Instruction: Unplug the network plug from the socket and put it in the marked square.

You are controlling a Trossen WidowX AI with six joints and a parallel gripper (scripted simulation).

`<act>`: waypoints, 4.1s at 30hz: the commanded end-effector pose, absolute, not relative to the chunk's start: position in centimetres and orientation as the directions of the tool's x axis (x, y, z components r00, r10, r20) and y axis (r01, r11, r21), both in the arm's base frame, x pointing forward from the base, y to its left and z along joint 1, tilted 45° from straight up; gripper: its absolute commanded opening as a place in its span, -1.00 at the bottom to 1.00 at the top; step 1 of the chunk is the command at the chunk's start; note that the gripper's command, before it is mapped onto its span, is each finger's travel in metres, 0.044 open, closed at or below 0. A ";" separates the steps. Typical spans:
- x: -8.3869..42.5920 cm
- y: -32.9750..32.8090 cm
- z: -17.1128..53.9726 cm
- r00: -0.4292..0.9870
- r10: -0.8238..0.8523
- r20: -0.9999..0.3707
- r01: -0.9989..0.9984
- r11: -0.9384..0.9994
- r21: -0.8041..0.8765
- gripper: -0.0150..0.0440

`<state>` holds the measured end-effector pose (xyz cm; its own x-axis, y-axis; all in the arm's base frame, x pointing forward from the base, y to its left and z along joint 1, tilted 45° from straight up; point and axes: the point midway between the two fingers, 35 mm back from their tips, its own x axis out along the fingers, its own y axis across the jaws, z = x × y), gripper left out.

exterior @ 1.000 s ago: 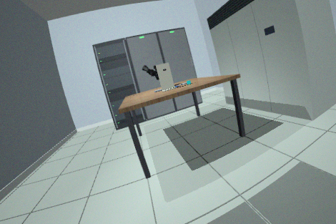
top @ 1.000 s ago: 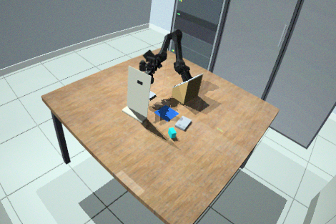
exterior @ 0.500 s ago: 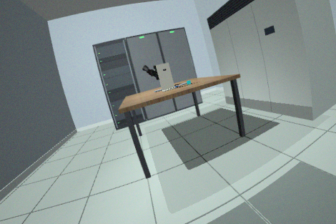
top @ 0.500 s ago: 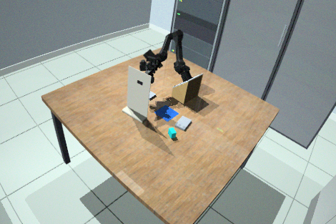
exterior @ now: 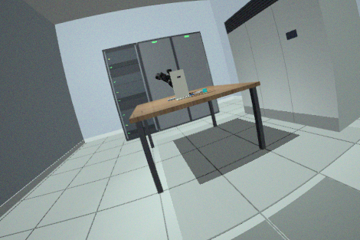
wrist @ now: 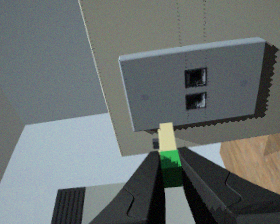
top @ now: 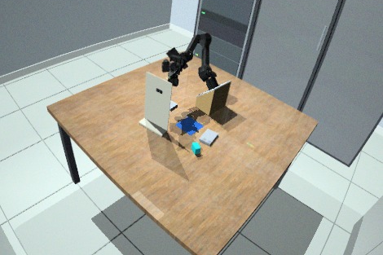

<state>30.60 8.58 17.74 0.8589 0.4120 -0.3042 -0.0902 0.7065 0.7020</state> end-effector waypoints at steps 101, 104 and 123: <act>26.0 6.4 -5.9 0.617 -0.411 -0.671 0.724 0.631 0.279 -0.49; 26.1 6.2 -6.2 0.616 -0.411 -0.672 0.724 0.631 0.279 -0.49; 26.4 4.8 -7.8 0.615 -0.410 -0.674 0.725 0.630 0.278 -0.49</act>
